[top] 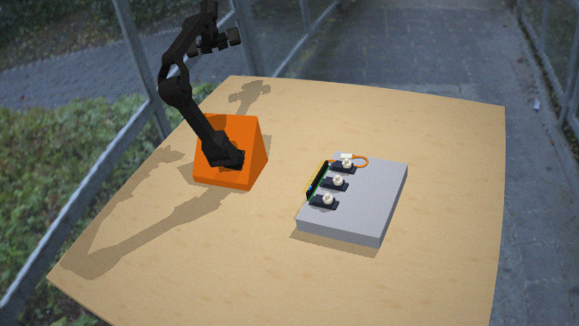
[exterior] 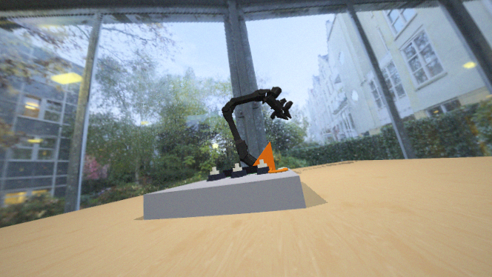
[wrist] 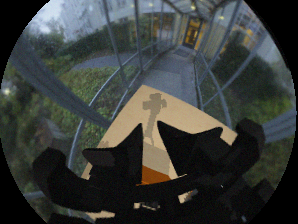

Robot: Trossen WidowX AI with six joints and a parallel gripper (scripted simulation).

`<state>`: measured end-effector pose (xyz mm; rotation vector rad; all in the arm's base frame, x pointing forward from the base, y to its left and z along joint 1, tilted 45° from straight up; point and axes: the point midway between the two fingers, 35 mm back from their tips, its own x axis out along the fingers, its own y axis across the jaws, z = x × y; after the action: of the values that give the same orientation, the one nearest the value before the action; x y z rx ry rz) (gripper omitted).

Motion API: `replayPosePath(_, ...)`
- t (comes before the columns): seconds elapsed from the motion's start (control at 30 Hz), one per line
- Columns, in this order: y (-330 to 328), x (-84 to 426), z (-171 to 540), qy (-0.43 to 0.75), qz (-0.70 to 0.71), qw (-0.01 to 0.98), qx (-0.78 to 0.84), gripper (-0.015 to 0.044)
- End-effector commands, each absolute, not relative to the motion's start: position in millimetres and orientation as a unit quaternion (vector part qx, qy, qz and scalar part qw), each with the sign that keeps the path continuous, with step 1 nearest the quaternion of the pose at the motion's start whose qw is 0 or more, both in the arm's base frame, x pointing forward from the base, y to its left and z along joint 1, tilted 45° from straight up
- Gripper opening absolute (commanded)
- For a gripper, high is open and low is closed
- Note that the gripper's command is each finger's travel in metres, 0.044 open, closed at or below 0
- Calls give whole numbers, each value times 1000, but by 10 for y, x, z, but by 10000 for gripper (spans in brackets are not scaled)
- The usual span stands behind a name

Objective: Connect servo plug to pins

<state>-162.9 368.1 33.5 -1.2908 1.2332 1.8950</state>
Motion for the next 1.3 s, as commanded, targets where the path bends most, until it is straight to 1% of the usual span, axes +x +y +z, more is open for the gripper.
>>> replayPosePath(0.0, 3787, -1370, 423, 455, 701, 304, -456, 115)
replayPosePath(0.13, 3872, -1168, 500, 455, 699, 337, -436, 115)
replayPosePath(0.47, 4053, -393, 795, 436, 690, 445, -368, 115)
replayPosePath(0.97, 4072, 302, 1032, 421, 656, 544, -310, 115)
replayPosePath(1.27, 3978, 841, 1232, 399, 627, 612, -271, 115)
